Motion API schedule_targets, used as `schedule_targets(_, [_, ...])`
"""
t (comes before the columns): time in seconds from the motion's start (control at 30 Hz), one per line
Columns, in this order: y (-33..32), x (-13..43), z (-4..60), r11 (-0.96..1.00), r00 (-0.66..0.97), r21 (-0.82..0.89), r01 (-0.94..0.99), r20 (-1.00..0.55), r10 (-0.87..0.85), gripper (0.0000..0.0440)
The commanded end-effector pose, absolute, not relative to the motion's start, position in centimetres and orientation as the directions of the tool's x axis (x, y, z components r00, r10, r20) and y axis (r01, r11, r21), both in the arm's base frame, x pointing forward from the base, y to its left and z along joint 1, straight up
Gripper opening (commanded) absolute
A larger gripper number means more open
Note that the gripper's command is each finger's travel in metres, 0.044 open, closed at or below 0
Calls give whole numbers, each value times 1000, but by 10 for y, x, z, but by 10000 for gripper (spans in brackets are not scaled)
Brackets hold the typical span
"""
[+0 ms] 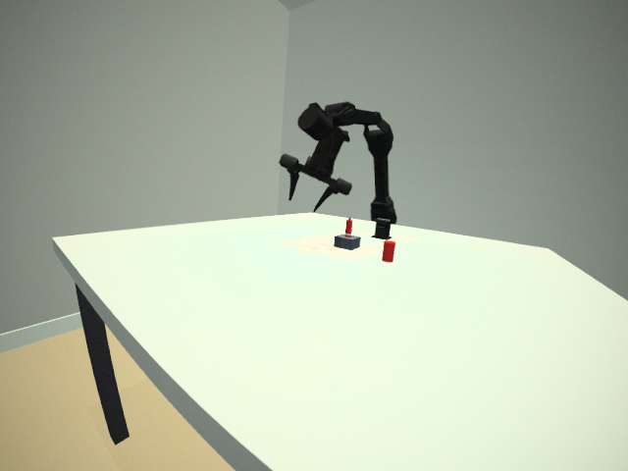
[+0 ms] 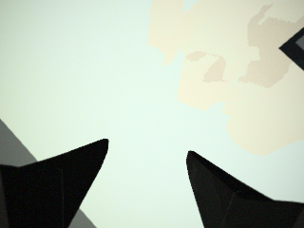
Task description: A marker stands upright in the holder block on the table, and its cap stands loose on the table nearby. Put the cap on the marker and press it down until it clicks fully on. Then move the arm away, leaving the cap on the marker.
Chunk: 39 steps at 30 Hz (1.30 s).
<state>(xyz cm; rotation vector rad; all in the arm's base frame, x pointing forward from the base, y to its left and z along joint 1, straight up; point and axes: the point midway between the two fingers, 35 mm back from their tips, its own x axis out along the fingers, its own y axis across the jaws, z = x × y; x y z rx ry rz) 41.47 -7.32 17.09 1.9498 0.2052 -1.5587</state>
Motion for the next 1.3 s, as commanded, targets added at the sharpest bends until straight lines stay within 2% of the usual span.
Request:
schedule_targets(0.0, [-60,415,171,-799,285,347,491,-931,-229,318])
schedule_targets(1.27, [62,381,151,-814,105,76,576,-994,-19,324])
